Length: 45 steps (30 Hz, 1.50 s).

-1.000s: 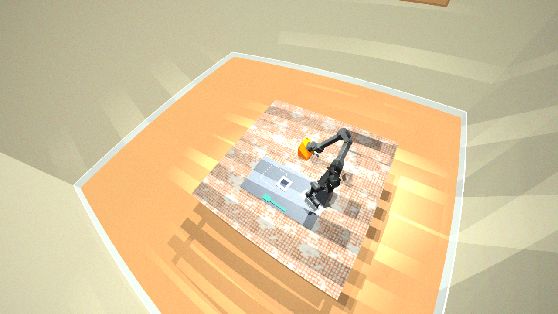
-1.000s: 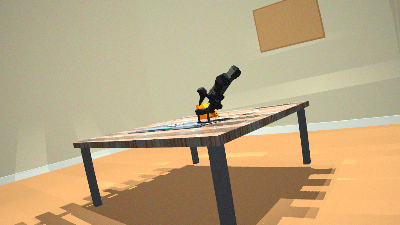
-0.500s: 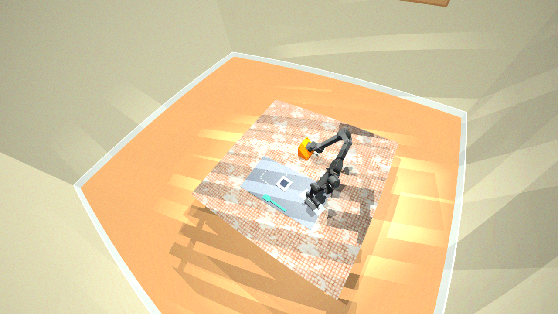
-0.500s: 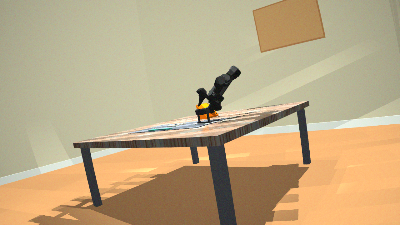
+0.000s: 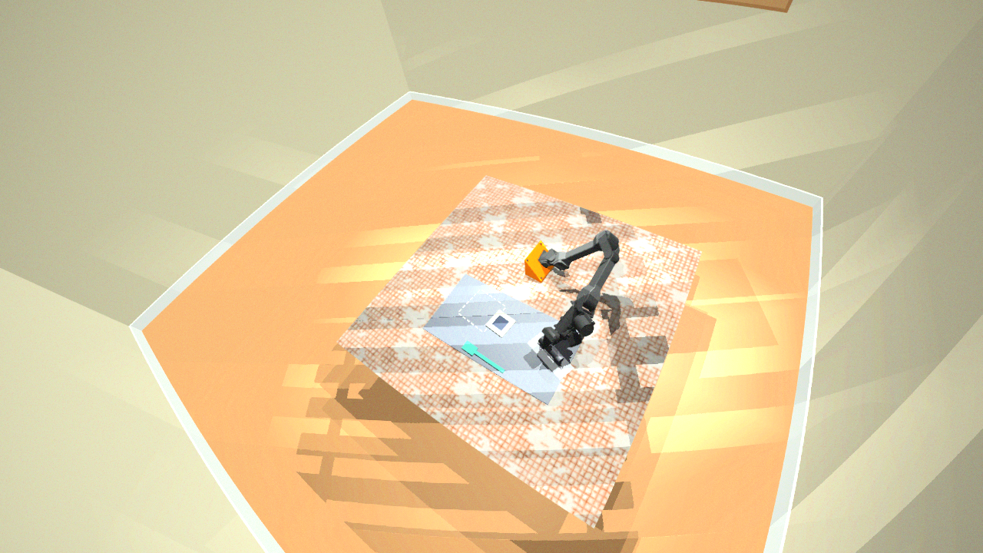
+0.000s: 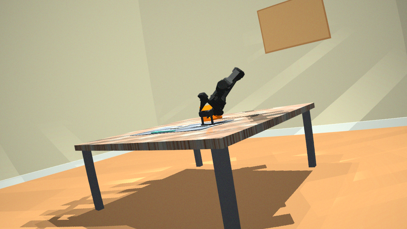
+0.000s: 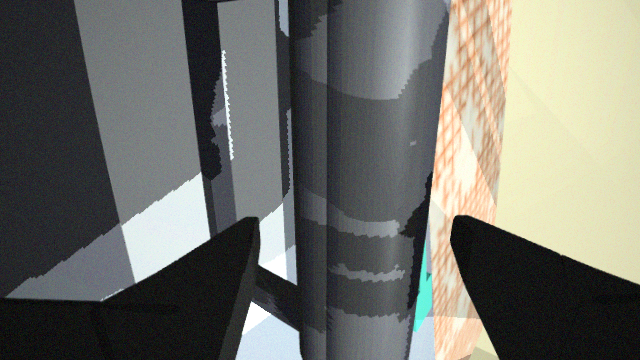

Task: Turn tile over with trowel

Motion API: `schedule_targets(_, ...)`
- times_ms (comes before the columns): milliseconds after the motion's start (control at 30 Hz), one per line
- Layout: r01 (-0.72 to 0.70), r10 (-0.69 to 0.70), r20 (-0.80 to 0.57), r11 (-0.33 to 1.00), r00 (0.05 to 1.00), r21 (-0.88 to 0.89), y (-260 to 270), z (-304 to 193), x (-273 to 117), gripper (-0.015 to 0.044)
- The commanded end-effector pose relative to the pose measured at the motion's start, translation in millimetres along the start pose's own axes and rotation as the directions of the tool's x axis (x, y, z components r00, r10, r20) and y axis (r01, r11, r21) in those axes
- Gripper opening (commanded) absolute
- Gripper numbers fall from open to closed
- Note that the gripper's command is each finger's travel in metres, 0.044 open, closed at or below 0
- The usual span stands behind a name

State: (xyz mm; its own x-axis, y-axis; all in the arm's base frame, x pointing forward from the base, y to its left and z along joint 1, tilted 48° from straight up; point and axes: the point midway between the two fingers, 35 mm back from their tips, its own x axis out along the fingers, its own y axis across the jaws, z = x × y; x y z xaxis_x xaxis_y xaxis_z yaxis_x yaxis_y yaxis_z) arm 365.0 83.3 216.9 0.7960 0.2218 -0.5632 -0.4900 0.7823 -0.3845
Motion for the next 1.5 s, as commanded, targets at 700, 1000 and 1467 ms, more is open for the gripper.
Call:
schedule_targets(700,0.000,0.000,-0.005,1.000,1.000,-0.002,0.8,-1.8,25.3,0.0122)
schedule_targets(1000,0.000,0.000,-0.005,1.000,1.000,-0.002,0.8,-1.8,25.3,0.0062)
schedule_targets(1467,-0.001,0.001,-0.007,1.000,1.000,-0.003,-16.0,-1.3,13.1,0.0000)
